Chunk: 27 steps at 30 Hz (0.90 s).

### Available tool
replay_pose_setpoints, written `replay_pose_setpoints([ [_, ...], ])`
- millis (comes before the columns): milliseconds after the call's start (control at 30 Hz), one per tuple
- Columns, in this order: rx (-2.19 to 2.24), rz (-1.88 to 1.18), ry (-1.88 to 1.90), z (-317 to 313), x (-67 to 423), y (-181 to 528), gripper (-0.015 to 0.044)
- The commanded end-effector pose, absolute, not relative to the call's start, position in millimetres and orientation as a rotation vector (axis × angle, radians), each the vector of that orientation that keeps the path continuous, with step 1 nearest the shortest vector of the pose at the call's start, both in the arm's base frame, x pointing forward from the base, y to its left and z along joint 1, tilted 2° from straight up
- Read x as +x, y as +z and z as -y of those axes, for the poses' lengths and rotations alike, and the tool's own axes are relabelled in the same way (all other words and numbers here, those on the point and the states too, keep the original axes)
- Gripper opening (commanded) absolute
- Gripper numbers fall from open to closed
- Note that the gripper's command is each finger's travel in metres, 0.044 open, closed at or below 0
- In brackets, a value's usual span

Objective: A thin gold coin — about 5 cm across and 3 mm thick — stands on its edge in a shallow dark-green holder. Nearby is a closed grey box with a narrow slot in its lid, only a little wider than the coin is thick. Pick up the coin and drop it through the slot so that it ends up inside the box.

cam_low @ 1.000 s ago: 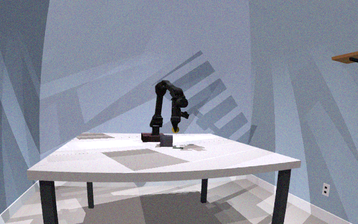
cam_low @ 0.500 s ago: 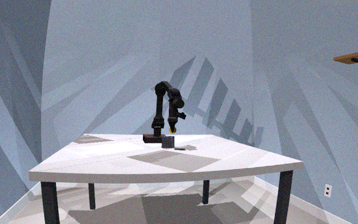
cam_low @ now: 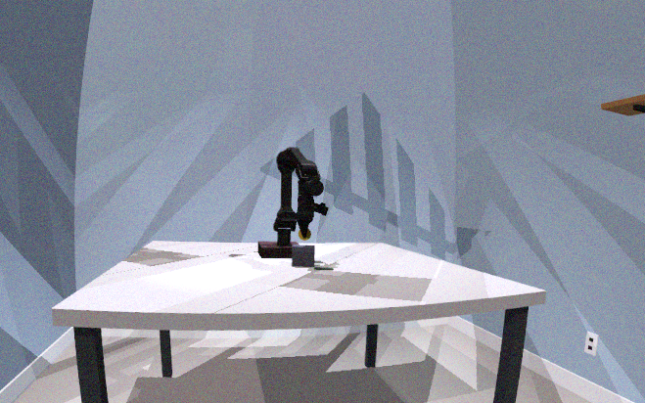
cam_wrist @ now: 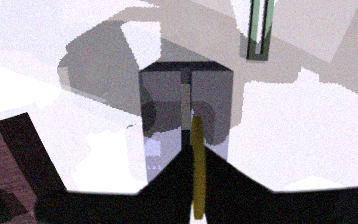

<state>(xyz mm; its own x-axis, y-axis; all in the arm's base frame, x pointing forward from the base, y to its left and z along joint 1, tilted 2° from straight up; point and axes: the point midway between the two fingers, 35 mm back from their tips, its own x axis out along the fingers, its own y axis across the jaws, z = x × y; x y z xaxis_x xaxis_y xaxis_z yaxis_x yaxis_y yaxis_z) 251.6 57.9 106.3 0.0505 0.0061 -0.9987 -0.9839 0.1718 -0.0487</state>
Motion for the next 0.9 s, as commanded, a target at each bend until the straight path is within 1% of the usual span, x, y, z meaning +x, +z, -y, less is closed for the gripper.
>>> replay_pose_setpoints([
  [0, -1.1, -1.236, 1.056, -55.6, 247.2, 105.0, 0.0],
  [867, -1.098, -1.243, 1.054, -55.9, 247.9, 105.2, 0.0],
])
